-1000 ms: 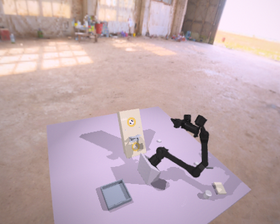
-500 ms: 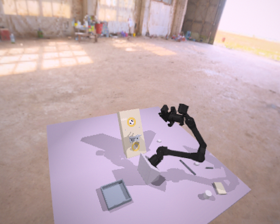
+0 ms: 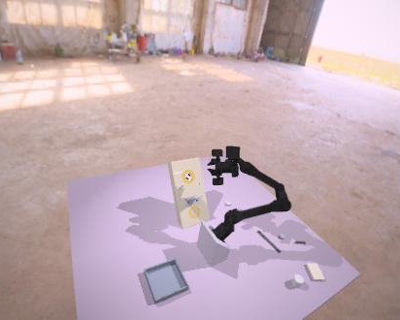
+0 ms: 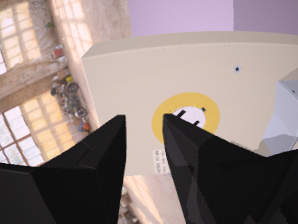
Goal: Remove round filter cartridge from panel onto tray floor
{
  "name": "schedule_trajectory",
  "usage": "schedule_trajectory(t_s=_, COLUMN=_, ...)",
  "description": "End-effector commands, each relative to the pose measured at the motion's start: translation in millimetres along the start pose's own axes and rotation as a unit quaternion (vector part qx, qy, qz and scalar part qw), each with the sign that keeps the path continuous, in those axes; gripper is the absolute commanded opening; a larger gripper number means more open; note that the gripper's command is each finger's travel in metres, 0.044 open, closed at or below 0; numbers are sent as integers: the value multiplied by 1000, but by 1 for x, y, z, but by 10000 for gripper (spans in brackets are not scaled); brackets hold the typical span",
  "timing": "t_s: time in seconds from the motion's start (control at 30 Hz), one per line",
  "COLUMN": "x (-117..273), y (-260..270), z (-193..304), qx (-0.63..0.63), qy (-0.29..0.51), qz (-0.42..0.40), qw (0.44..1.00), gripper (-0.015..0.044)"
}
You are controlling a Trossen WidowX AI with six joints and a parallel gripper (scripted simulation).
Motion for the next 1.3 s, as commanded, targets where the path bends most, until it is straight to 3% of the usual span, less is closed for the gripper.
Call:
schedule_trajectory(t_s=0.0, x=-34, y=-13, z=59, qx=-213, qy=-55, qz=29, qw=975, gripper=88)
schedule_trajectory(t_s=0.2, x=-47, y=-24, z=88, qx=-325, qy=-90, qz=20, qw=941, gripper=88)
schedule_trajectory(t_s=0.7, x=-48, y=-24, z=88, qx=-326, qy=-90, qz=21, qw=941, gripper=88)
schedule_trajectory(t_s=1.27, x=-75, y=-26, z=86, qx=-327, qy=-88, qz=24, qw=941, gripper=88)
Point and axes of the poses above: the point midway between the two fingers, 35 mm back from their tips, its own x axis back along the fingers, its own y axis across the jaws, z = x × y, the point moved 3 cm from there along x, back along the fingers, and after that the axes turned 15 degrees about x, right-handed, at the moved point
